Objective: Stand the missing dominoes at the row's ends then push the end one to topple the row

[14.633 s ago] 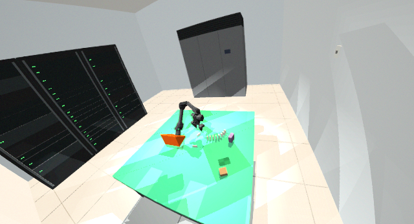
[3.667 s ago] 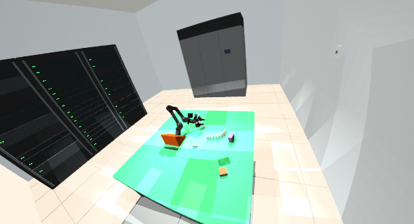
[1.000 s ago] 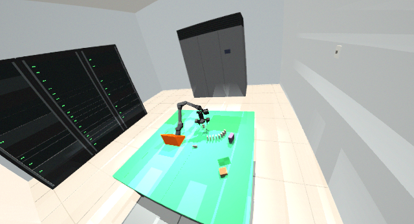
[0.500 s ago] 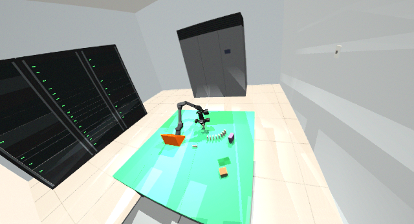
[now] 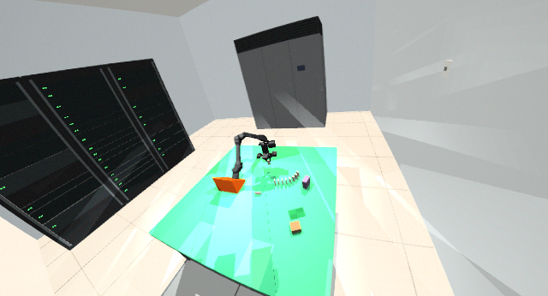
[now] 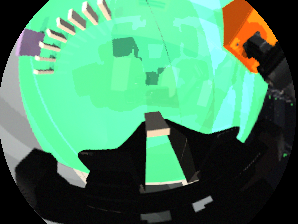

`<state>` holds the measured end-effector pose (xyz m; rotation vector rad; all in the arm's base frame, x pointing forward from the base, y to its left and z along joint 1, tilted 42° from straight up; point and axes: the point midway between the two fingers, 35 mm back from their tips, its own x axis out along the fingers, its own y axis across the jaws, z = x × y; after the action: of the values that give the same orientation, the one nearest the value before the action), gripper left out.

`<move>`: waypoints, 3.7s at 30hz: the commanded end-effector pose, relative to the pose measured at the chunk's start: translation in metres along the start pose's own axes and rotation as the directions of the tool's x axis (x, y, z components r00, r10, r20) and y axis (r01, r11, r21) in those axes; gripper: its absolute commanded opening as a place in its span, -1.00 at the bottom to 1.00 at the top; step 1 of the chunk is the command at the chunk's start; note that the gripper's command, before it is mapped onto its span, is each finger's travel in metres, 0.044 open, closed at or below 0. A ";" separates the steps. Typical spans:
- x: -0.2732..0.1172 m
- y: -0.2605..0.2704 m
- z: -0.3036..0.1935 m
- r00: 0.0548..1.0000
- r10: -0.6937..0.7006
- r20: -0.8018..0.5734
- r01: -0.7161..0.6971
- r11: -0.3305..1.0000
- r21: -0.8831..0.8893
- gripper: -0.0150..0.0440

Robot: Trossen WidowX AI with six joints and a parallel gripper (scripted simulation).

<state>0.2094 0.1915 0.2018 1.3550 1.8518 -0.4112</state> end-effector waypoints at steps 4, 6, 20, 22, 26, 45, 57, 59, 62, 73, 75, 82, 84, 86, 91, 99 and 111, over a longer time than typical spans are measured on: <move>-0.082 -0.005 -0.005 0.998 0.066 0.002 -0.066 0.998 -0.008 -0.13; -0.082 -0.005 -0.005 0.998 0.066 0.002 -0.066 0.998 -0.008 -0.13; -0.084 0.030 0.081 0.998 0.034 0.044 -0.003 0.828 -0.561 -0.13; -0.084 0.034 0.100 0.999 0.024 0.043 0.012 0.738 -0.675 -0.13; -0.084 0.038 0.123 0.999 0.013 0.040 0.023 0.618 -0.786 -0.13; -0.079 0.037 0.218 1.000 -0.022 0.002 0.001 -0.010 -1.000 -0.13; -0.079 0.037 0.218 1.000 -0.023 0.001 0.001 -0.014 -1.000 -0.13; -0.079 0.037 0.218 1.000 -0.023 0.001 0.001 -0.014 -1.000 -0.13; -0.079 0.037 0.218 1.000 -0.023 0.002 0.001 -0.014 -1.000 -0.13; -0.033 0.042 0.222 1.000 -0.023 0.005 0.004 -0.013 -1.000 -0.13; -0.024 0.042 0.222 1.000 -0.023 0.005 0.004 -0.013 -1.000 -0.13; 0.006 0.041 0.222 1.000 -0.023 0.003 0.003 -0.014 -1.000 -0.13; 0.015 0.040 0.221 1.000 -0.023 0.002 0.002 -0.014 -1.000 -0.13; 0.024 0.039 0.220 1.000 -0.023 0.001 0.000 -0.014 -1.000 -0.13; 0.045 0.035 0.218 1.000 -0.024 -0.003 -0.003 -0.014 -1.000 -0.13; 0.051 0.034 0.217 1.000 -0.024 -0.005 -0.005 -0.014 -1.000 -0.13; 0.051 0.034 0.217 1.000 -0.024 -0.005 -0.005 -0.014 -1.000 0.32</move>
<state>0.3232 0.0930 0.0323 0.1996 1.4399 0.9284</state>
